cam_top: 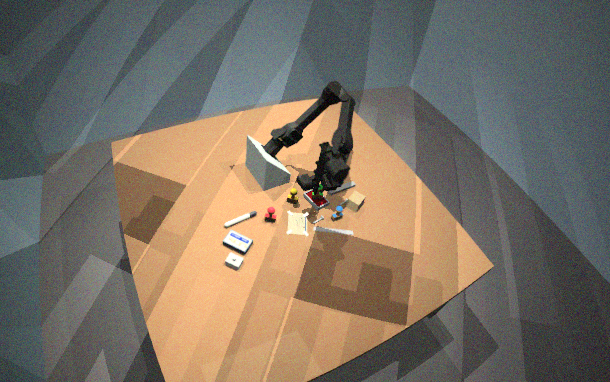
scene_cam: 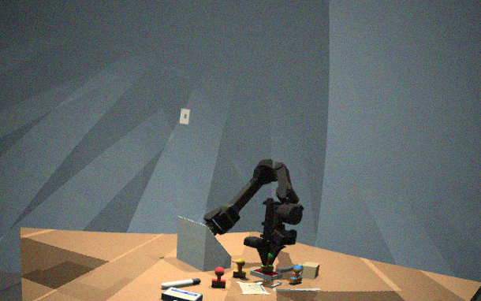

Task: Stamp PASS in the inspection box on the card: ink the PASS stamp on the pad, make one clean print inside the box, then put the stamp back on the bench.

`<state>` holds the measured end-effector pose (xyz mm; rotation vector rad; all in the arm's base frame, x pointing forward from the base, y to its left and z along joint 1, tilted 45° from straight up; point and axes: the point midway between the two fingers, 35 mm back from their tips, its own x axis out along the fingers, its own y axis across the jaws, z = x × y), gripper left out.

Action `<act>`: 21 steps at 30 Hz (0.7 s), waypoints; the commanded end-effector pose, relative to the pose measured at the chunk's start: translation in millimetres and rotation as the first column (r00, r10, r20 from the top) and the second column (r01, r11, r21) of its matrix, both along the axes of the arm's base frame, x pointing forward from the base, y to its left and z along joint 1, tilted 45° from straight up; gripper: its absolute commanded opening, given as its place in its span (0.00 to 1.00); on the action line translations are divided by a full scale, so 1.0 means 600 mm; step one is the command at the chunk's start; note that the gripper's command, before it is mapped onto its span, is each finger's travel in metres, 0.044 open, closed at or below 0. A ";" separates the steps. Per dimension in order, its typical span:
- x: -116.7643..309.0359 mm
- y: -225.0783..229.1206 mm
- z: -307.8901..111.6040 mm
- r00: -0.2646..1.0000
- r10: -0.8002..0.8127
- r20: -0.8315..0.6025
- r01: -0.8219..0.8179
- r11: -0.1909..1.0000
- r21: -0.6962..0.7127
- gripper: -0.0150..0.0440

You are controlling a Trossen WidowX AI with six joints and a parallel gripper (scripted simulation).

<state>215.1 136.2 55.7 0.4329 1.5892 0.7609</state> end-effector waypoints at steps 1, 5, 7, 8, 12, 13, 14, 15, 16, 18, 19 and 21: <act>-0.001 0.002 -0.002 1.000 -0.001 -0.003 0.001 1.000 0.003 0.25; -0.001 0.003 -0.003 1.000 -0.001 -0.003 0.001 1.000 0.003 0.25; -0.001 0.003 -0.003 1.000 -0.001 -0.003 0.001 1.000 0.003 0.25; -0.001 0.003 -0.003 1.000 -0.001 -0.003 0.001 1.000 0.003 0.25; -0.002 0.004 -0.004 1.000 -0.001 -0.003 0.001 1.000 0.003 0.25; -0.002 0.004 -0.004 1.000 -0.001 -0.003 0.001 1.000 0.003 0.25; -0.002 0.005 -0.005 1.000 -0.001 -0.003 0.001 1.000 0.003 0.25; -0.002 0.005 -0.005 1.000 -0.001 -0.003 0.001 1.000 0.003 0.25; -0.002 0.005 -0.005 1.000 -0.001 -0.003 0.001 1.000 0.003 0.25; -0.002 0.005 -0.005 1.000 -0.001 -0.003 0.001 1.000 0.003 0.25; -0.002 0.005 -0.005 1.000 -0.001 -0.003 0.001 1.000 0.003 0.25; -0.002 0.005 -0.005 1.000 -0.001 -0.003 0.001 1.000 0.003 0.25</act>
